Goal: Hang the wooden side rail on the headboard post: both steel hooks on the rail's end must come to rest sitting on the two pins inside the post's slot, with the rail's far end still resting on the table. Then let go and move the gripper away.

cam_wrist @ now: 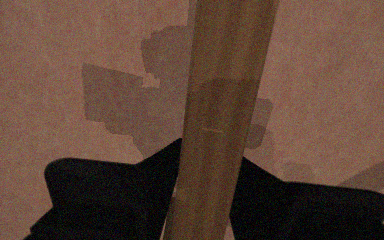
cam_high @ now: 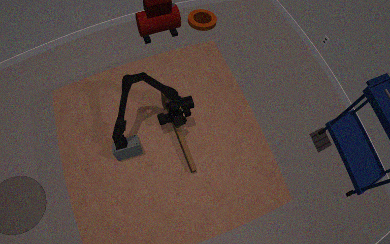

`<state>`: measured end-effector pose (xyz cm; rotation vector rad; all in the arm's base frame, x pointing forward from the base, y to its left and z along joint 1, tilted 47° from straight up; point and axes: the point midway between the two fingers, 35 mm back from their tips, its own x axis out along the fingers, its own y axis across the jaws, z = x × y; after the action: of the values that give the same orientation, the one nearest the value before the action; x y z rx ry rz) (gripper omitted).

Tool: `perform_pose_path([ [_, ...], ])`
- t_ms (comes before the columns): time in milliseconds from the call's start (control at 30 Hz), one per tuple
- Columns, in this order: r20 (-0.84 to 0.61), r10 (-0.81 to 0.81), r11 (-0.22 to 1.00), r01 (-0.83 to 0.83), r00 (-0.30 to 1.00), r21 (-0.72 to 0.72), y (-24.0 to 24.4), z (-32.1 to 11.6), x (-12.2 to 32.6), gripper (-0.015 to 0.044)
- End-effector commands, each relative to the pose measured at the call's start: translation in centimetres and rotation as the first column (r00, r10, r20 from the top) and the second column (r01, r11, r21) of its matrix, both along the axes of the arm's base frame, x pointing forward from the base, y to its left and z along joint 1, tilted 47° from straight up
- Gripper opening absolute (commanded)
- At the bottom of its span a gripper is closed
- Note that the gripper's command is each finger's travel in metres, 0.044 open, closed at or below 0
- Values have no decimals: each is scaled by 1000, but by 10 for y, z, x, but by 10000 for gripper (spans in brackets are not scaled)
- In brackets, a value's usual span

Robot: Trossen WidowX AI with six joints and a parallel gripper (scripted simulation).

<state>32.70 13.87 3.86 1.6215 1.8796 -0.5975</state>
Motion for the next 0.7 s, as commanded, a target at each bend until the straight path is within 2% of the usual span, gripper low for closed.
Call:
perform_pose_path([
  [0,-1,-7,1000,7,1000,5,-1,2,1,0],
  [667,-1,-7,1000,7,1000,5,1,4,1,0],
])
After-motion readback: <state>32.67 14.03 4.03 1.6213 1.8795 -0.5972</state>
